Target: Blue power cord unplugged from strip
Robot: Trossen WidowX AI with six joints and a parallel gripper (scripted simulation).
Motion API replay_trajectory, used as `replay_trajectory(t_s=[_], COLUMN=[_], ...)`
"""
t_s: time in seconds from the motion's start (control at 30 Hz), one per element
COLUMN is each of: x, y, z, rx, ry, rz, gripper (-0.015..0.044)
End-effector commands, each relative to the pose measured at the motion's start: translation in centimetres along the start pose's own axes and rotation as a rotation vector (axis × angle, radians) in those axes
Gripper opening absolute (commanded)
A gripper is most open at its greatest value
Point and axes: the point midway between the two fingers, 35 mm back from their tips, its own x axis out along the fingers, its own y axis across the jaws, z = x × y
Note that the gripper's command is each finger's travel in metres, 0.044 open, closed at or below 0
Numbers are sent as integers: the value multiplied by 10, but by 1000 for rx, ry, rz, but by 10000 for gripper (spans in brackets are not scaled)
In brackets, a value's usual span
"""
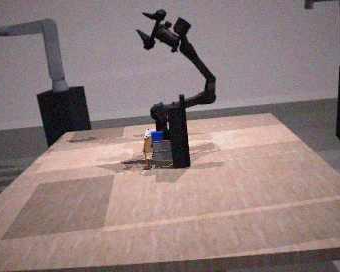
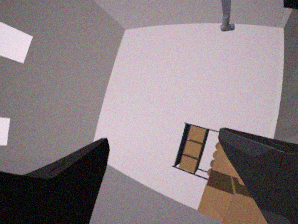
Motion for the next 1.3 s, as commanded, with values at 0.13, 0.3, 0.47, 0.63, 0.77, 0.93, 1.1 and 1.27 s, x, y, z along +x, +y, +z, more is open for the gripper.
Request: replay_trajectory(t_s=[0.13,0.3,0.47,0.63,0.77,0.93,1.1,1.27], x=[19,41,48,38,11,-44,-116,-194], y=[-19,-55,-89,-117,-145,-175,-200,-221], z=[-25,-77,-137,-191,-246,-301,-337,-347], rx=[-17,-54,-48,-70,-130,-240,-405,-631], ry=[113,329,553,759,992,1279,1558,1803], rz=[-69,-187,-315,-433,-562,-718,-873,-1021], gripper=[269,160,160,160,160,160,160,160])
